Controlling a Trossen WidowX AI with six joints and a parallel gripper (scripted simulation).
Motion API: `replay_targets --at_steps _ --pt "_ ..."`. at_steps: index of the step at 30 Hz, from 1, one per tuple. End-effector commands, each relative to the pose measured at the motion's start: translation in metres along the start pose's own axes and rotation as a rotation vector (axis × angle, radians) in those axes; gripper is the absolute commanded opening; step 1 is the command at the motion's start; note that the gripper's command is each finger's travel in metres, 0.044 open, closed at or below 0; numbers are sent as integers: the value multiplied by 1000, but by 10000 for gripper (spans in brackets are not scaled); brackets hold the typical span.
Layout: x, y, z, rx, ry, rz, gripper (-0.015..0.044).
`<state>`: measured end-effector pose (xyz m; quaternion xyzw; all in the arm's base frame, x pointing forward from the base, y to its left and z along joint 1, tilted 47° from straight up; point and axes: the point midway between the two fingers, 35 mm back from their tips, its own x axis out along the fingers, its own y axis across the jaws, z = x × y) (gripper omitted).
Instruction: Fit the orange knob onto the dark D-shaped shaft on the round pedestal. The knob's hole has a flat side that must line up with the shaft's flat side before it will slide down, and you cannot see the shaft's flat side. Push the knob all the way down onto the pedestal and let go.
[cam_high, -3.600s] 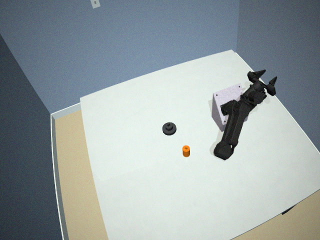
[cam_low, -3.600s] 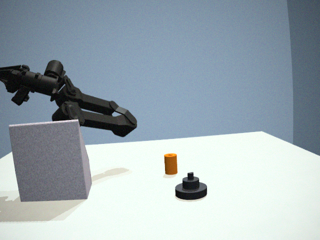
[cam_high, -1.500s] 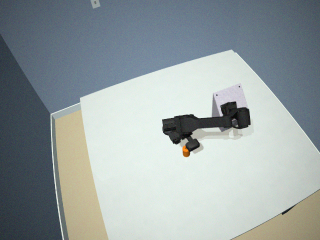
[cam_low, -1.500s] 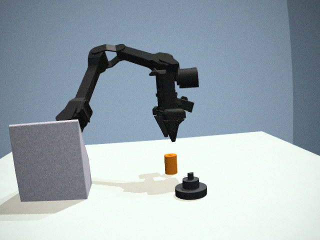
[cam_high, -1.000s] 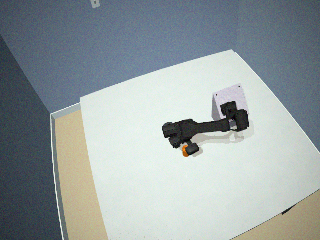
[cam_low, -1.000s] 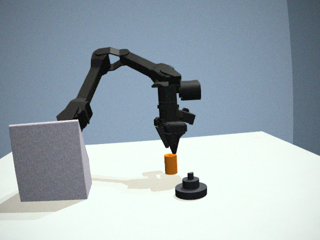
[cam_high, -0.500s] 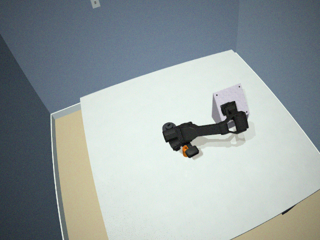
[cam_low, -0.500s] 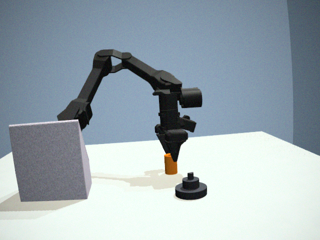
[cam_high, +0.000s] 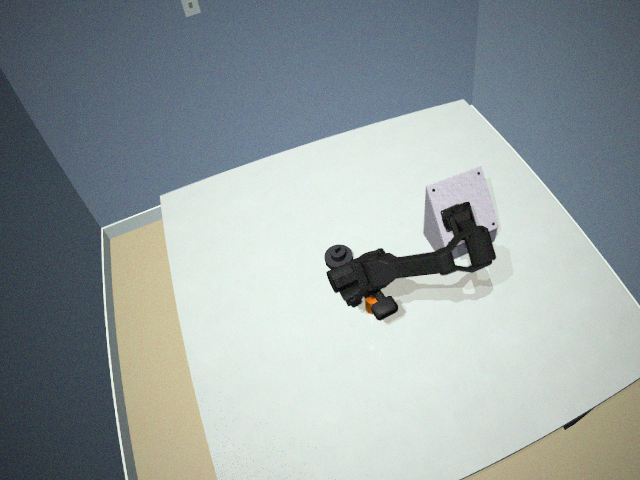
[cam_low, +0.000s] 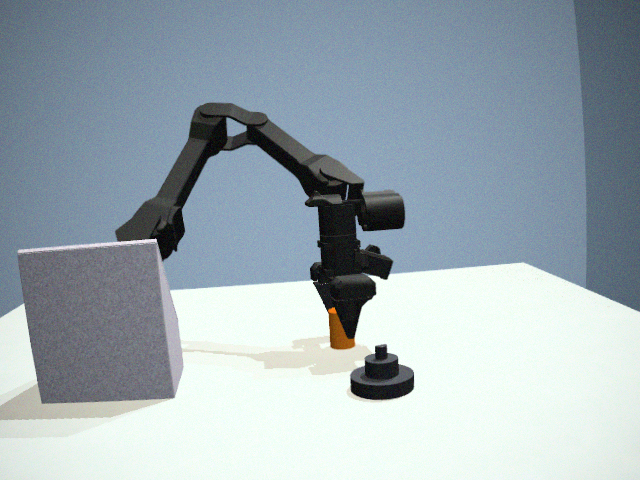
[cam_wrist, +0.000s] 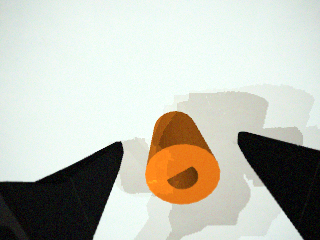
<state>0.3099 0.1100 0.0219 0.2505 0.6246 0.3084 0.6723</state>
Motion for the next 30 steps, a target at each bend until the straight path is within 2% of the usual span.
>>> replay_targets --at_steps 1,9,19,25,30 --pt "7 0 -1 7 1 6 440" --pt "17 1 -2 8 1 8 440" --pt "17 1 -2 8 1 8 177" --pt "17 1 -2 8 1 8 138" --pt "2 -1 1 8 0 2 6"
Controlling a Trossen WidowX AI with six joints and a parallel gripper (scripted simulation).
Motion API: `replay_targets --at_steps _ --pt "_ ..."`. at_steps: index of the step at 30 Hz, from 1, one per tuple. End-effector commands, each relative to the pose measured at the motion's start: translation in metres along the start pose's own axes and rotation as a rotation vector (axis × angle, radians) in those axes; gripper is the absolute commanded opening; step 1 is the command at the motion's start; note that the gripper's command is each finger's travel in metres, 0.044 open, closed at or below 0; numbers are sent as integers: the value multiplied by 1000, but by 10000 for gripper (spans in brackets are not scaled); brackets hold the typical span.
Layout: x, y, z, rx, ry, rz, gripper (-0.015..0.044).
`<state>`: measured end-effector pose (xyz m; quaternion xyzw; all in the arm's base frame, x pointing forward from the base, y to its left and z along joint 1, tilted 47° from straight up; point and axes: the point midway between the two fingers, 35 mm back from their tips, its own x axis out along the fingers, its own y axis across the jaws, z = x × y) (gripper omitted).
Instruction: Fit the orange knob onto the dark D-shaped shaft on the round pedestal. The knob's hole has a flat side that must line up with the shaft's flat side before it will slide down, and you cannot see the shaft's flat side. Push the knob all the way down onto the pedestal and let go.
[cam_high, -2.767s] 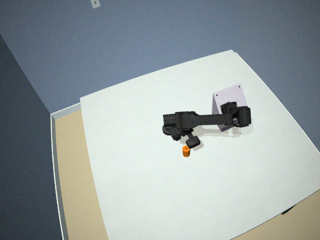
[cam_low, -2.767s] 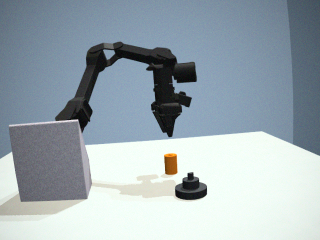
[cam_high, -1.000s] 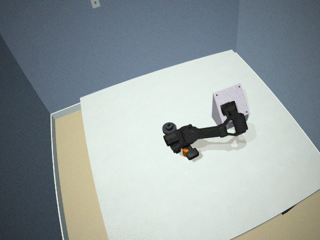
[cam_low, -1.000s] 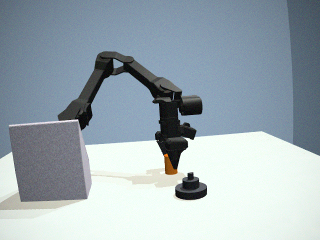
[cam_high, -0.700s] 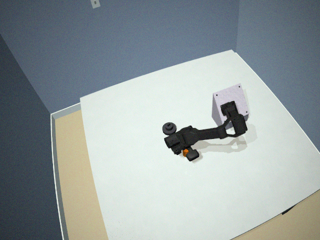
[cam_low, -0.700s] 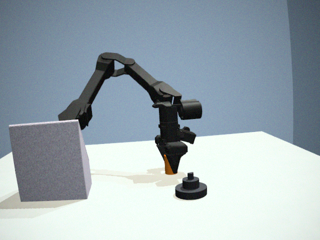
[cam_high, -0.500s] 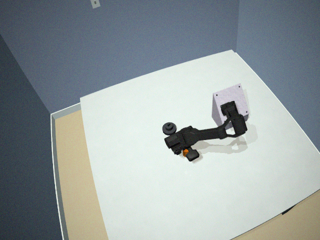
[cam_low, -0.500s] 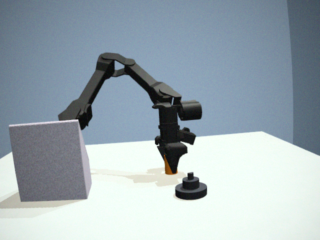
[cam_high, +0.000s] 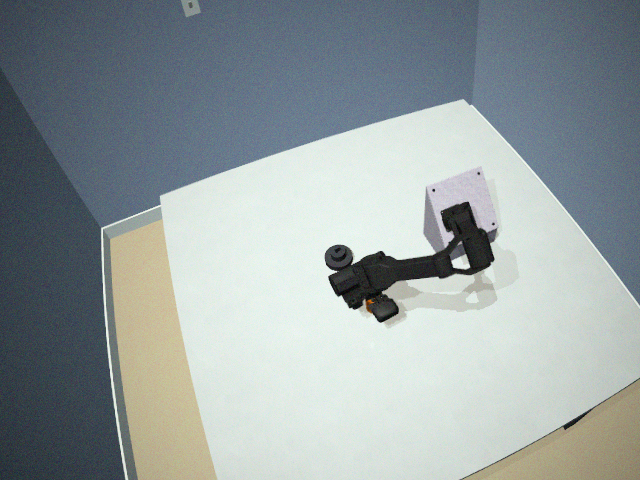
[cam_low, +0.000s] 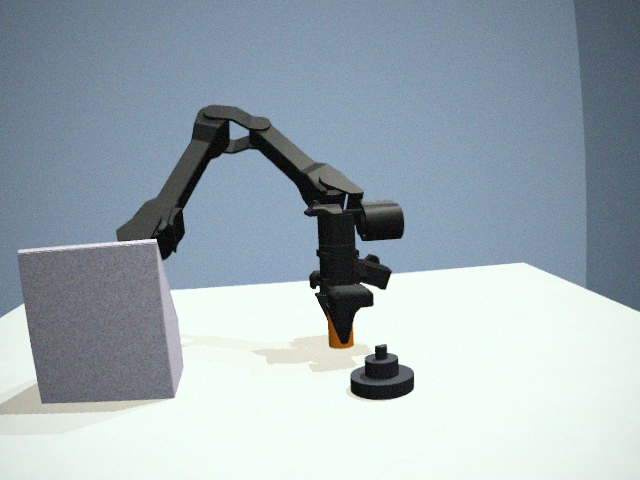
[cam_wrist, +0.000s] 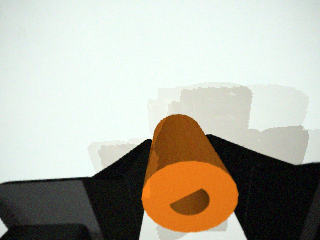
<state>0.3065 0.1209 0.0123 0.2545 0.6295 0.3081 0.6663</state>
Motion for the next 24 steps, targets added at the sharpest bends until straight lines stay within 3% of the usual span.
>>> replay_targets --at_steps 1,19,24 --pt "-18 -3 6 -4 -12 -6 0" --pt "-133 -1 1 -3 -10 -6 0" --pt "-138 -1 0 -4 -10 -4 0"
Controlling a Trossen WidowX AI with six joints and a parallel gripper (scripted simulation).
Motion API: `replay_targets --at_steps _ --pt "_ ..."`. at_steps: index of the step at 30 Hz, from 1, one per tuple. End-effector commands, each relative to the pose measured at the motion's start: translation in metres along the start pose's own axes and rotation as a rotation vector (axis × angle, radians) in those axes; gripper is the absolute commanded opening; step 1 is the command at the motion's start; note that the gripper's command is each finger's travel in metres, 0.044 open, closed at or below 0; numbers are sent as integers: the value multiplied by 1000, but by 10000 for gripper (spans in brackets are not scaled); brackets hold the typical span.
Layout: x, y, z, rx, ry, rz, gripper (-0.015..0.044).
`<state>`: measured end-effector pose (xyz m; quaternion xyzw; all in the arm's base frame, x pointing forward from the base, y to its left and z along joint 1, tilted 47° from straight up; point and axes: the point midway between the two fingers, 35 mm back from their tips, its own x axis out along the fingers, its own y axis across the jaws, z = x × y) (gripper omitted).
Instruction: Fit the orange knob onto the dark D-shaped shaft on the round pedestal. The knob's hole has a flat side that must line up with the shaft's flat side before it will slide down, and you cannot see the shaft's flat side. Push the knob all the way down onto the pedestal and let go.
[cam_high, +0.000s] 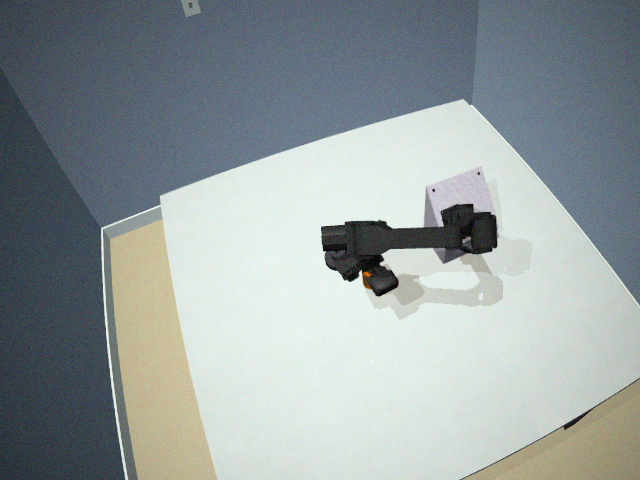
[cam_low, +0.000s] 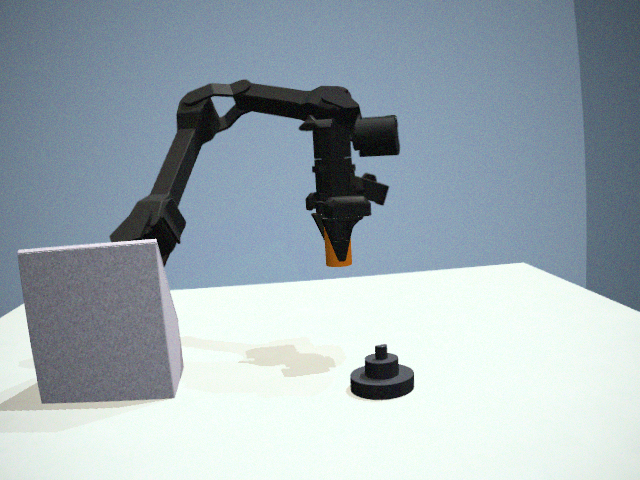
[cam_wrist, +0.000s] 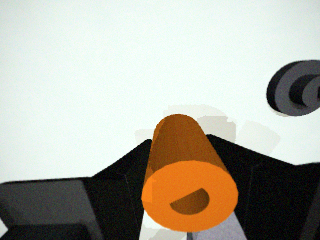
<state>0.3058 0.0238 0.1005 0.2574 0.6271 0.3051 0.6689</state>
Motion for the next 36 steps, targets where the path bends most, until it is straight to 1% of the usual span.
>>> replay_targets --at_steps 1,36 --pt "-6 1 -1 -8 0 -3 0" --pt "15 -104 17 -9 -2 -15 0"
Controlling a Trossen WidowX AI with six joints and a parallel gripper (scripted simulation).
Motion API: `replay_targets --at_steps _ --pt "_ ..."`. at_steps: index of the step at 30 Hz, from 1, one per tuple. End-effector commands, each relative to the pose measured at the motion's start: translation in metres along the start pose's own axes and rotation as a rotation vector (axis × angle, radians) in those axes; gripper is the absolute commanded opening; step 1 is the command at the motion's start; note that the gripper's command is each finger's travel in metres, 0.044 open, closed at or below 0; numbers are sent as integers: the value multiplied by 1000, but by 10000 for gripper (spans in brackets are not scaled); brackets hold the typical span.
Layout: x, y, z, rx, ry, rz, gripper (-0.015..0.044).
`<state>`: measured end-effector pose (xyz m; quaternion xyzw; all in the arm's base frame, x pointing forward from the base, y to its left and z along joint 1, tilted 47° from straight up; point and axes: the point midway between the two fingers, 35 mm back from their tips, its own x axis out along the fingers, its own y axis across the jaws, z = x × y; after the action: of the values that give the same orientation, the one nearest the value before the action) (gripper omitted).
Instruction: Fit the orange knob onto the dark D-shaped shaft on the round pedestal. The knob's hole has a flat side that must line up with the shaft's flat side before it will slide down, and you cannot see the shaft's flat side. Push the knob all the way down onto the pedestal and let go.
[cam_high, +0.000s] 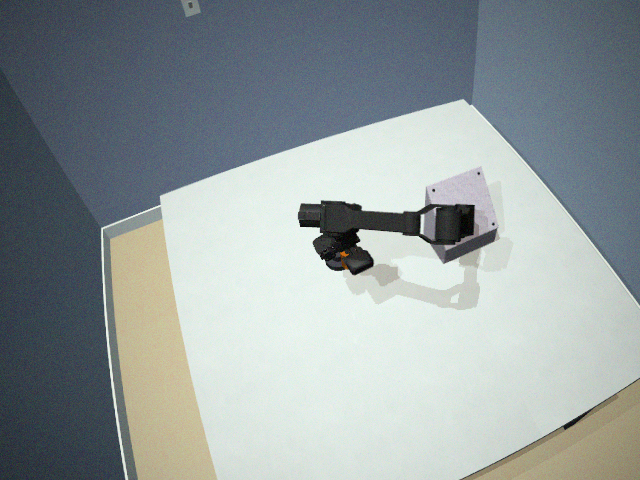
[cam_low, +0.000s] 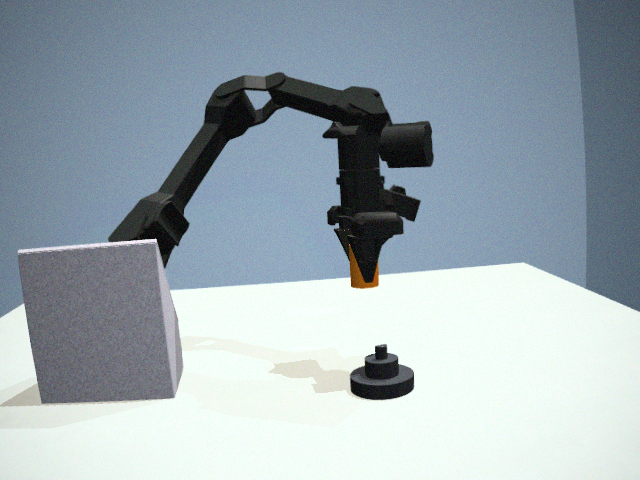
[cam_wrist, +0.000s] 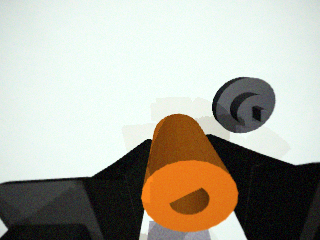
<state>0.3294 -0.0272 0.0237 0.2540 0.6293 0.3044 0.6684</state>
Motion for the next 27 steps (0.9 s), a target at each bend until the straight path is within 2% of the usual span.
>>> replay_targets --at_steps 1,27 --pt "0 -15 2 -7 -8 -9 0" --pt "26 -95 -8 -10 -8 -7 0"
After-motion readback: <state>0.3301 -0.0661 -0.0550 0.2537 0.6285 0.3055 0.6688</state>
